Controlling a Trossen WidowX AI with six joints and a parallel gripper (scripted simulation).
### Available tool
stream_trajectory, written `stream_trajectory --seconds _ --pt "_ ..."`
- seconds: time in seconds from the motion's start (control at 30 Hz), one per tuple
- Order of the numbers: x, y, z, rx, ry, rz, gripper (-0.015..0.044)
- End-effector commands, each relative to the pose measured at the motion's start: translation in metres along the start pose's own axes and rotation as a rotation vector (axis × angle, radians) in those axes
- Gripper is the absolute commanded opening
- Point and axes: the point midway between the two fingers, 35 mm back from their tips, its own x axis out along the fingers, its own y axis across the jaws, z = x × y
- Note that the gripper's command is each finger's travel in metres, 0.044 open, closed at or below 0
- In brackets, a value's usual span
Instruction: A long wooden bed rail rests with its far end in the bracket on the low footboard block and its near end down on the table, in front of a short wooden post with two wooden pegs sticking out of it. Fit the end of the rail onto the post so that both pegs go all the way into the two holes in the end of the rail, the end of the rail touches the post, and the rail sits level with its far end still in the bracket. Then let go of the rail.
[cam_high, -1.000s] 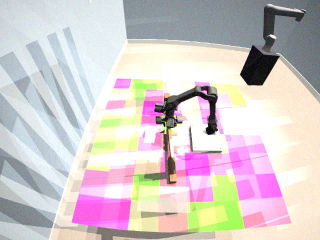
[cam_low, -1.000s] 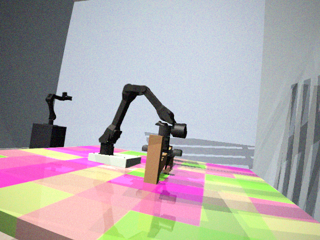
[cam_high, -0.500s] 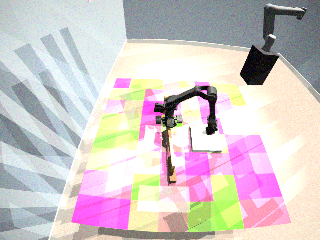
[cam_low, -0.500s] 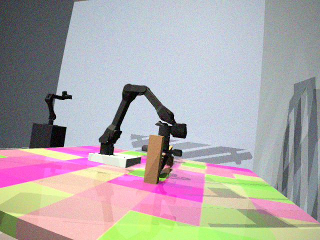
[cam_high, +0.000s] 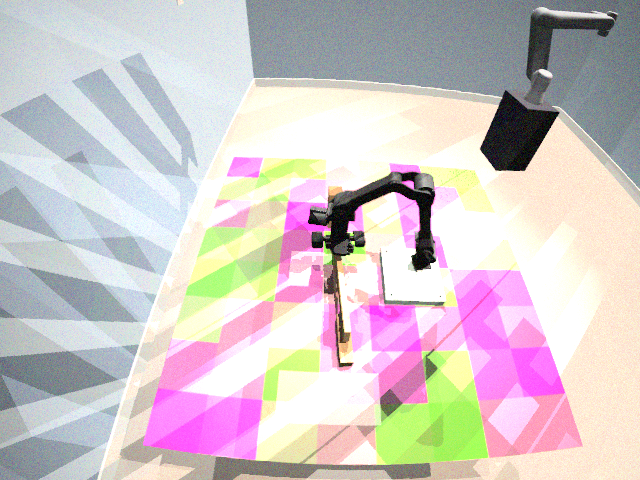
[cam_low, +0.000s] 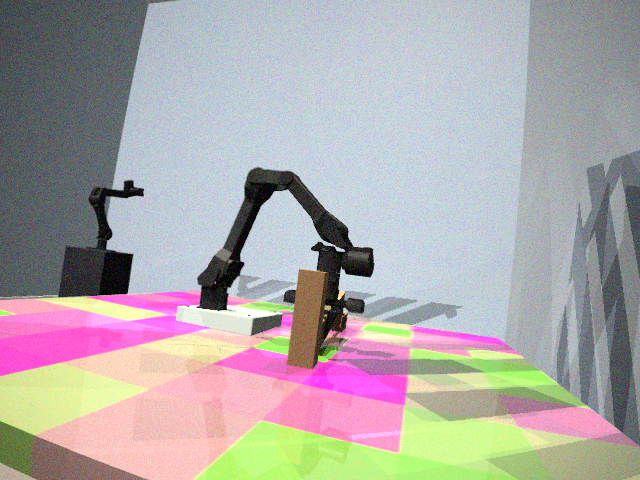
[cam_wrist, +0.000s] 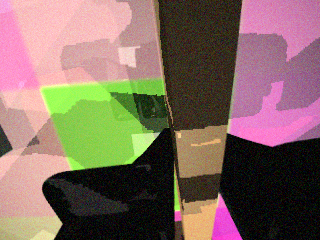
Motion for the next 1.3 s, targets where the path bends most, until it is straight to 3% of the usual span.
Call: stream_trajectory --seconds 0.0,1.27 --pt "-0.003 0.0 0.0 0.003 -0.002 0.0 0.0" --pt "-0.023 -0.004 0.0 0.003 -0.002 0.0 0.0"
